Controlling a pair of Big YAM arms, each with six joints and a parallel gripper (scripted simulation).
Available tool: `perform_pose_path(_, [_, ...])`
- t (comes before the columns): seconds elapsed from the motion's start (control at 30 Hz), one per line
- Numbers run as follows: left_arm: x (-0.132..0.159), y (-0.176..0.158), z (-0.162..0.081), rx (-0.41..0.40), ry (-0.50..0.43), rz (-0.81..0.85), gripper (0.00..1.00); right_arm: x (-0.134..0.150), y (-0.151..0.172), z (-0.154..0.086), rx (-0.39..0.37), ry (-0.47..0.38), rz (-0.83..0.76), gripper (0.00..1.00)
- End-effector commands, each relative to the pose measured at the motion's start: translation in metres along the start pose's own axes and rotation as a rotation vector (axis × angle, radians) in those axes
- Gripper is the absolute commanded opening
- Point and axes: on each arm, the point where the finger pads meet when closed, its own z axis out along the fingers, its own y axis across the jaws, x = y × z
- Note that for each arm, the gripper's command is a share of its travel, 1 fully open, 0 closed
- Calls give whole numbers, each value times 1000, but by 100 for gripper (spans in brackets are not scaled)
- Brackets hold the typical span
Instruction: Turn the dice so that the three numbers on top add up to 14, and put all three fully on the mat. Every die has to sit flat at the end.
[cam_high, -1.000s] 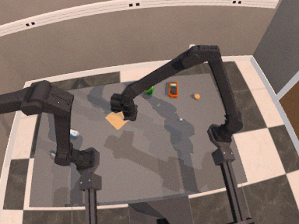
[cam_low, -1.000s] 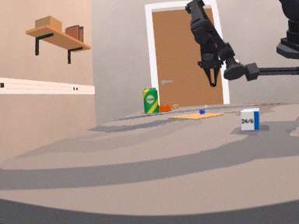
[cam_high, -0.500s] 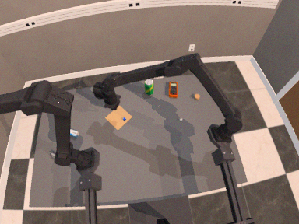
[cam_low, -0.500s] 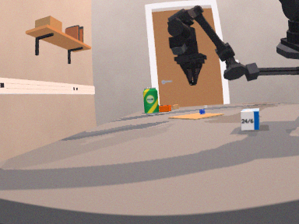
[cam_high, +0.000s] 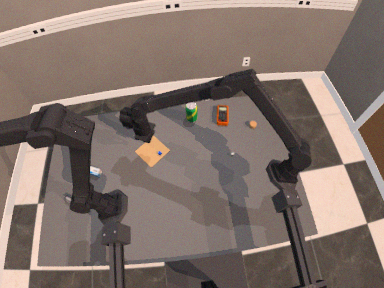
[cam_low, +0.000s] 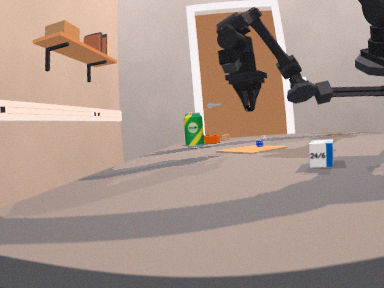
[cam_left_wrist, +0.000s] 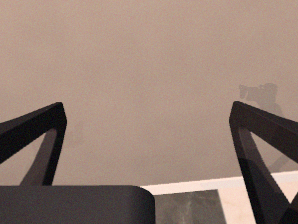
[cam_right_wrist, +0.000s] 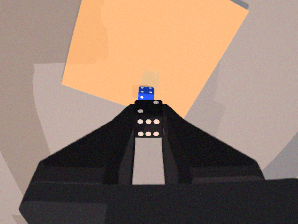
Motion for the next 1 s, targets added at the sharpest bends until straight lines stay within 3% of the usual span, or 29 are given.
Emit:
perform_pose_path(0.0, [-22,2,-8,-3,-54,15,100,-17,-4,-1,-3,-32,21,11])
perform_pose_path(0.57, [-22,2,-8,-3,-54,15,100,-22,-10,58,-2,-40,21,11])
perform_pose_path(0.6, [-22,2,-8,-3,-54,15,100,-23,9,54,8,-49,-12,11])
perform_pose_path(0.77, [-22,2,-8,-3,-54,15,100,-22,-10,82,-2,-38,20,11])
perform_pose_path(0.97, [-22,2,-8,-3,-54,15,100,-22,3,88,5,-41,-2,11])
